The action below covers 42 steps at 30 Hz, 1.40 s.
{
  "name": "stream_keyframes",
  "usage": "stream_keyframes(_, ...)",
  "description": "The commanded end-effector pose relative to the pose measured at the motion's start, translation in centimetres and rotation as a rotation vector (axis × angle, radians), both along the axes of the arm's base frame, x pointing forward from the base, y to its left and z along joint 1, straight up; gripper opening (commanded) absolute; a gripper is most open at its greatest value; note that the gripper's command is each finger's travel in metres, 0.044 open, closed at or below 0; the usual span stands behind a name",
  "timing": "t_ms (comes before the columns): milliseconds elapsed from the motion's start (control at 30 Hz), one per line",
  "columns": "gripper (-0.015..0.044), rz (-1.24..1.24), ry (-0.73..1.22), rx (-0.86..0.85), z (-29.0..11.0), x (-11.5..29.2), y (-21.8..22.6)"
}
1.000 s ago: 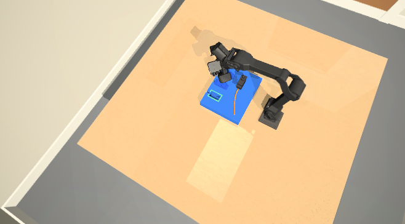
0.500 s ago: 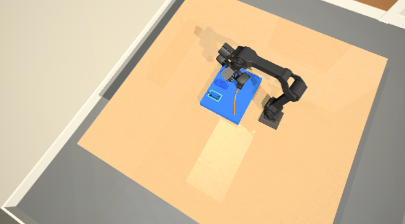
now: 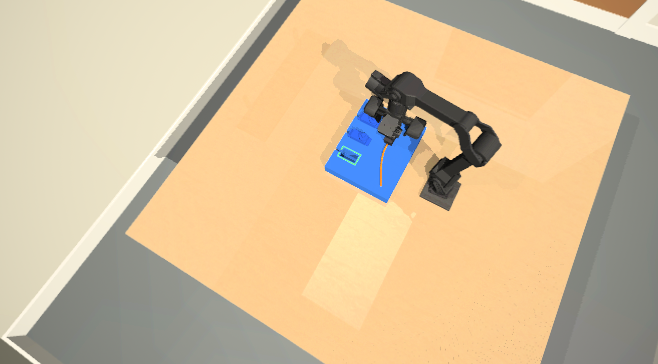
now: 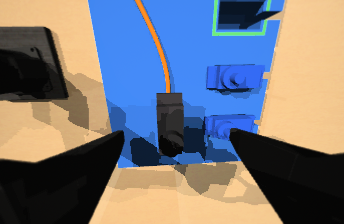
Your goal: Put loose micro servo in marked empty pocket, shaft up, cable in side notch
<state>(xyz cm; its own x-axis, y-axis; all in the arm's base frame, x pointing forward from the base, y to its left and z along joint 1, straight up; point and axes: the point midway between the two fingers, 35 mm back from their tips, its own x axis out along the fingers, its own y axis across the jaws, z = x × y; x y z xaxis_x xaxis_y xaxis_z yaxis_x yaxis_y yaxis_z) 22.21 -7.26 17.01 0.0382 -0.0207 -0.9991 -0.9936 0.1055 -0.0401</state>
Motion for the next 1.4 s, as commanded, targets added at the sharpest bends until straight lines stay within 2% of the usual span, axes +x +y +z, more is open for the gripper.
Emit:
stream_keyframes(0, 0.044, 0.017, 0.013, 0.011, -0.1, -0.4, 0.1)
stream_keyframes(267, 0.044, 0.017, 0.013, 0.011, -2.5, -0.3, 0.1)
stream_keyframes(900, 0.044, 0.017, 0.013, 0.011, -4.6, -0.3, 0.1)
stream_keyframes(1333, 0.0099, 0.017, 0.013, 0.011, -4.6, -0.3, 0.1)
stream_keyframes(1367, 0.0092, 0.017, 0.013, 0.011, -4.6, -0.3, 0.1)
